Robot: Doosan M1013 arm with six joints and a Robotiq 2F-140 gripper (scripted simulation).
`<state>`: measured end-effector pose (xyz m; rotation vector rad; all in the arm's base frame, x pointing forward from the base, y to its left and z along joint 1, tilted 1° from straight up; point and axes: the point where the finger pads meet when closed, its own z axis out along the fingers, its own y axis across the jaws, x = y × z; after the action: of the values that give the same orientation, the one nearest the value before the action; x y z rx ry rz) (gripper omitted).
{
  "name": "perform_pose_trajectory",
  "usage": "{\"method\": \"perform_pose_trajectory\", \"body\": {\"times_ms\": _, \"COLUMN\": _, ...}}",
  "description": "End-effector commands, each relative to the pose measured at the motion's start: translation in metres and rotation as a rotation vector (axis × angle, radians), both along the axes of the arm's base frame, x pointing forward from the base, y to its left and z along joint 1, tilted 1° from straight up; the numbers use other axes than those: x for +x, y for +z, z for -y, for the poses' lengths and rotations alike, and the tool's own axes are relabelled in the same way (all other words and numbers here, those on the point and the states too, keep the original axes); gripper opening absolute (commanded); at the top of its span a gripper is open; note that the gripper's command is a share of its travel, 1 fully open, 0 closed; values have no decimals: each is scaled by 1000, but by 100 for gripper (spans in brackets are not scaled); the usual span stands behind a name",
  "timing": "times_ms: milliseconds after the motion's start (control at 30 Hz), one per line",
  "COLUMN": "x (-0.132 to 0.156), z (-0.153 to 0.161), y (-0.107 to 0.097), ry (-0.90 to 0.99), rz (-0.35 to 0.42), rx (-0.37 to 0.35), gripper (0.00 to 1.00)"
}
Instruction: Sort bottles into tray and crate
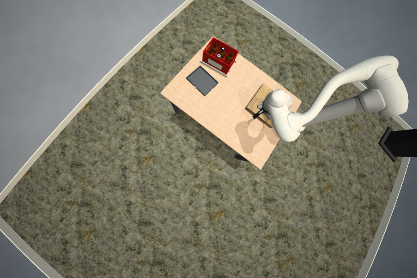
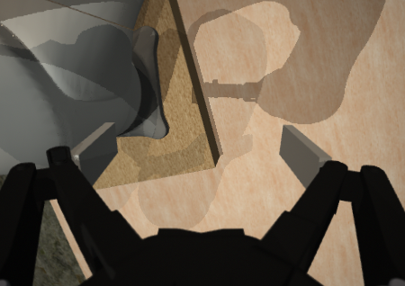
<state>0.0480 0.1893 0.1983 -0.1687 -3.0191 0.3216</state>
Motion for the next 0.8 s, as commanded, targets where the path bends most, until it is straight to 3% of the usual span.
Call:
{"method": "perform_pose_trajectory", "body": {"times_ms": 0, "x": 0, "z": 0, "y": 0, "ry": 0, "rz": 0, "rx": 0, "gripper": 100}}
{"method": "perform_pose_trajectory", "body": {"times_ms": 533, "x": 0, "z": 0, "y": 0, "ry": 0, "rz": 0, "rx": 0, "gripper": 100}}
{"method": "perform_pose_trajectory", "body": {"times_ms": 767, "x": 0, "z": 0, "y": 20, "ry": 0, "rz": 0, "rx": 0, "gripper": 100}}
